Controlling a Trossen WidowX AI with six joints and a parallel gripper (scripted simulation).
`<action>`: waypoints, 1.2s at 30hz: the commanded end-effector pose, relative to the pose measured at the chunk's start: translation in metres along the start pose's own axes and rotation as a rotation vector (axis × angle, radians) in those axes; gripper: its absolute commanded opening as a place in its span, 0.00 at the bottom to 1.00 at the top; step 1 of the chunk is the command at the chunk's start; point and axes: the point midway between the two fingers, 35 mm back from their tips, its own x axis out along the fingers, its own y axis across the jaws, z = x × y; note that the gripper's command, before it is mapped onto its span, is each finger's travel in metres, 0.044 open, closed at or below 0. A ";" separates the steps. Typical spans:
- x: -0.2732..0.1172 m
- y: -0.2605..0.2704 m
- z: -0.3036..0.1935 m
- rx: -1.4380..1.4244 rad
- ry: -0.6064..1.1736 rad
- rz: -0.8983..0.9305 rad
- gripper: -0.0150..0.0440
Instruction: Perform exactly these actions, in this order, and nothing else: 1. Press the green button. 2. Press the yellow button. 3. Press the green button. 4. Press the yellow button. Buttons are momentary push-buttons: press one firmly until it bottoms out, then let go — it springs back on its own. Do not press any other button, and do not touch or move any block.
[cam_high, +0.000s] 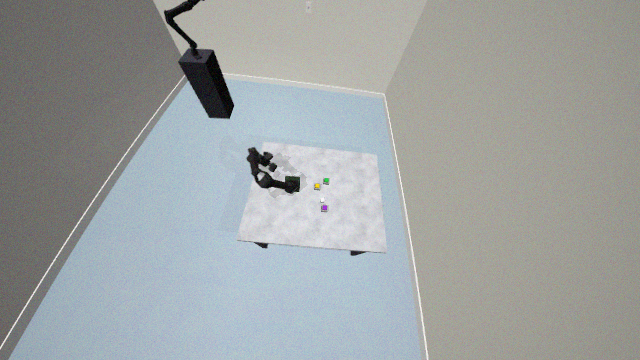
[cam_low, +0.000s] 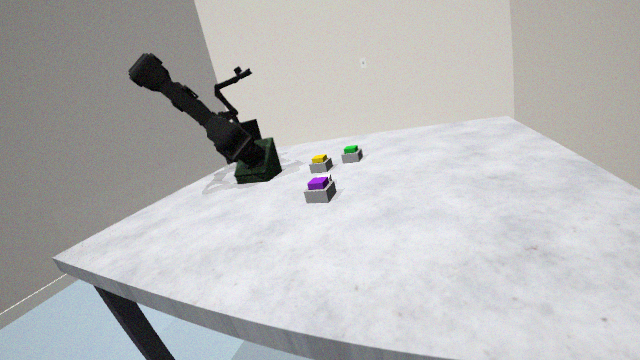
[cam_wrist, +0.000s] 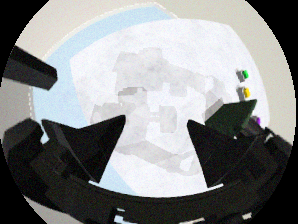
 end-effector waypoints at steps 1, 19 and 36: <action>-0.001 0.000 0.002 0.005 0.000 0.001 0.93; -0.008 -0.151 0.214 0.533 0.105 0.000 0.93; 0.078 -0.406 0.221 0.978 0.385 -0.132 0.93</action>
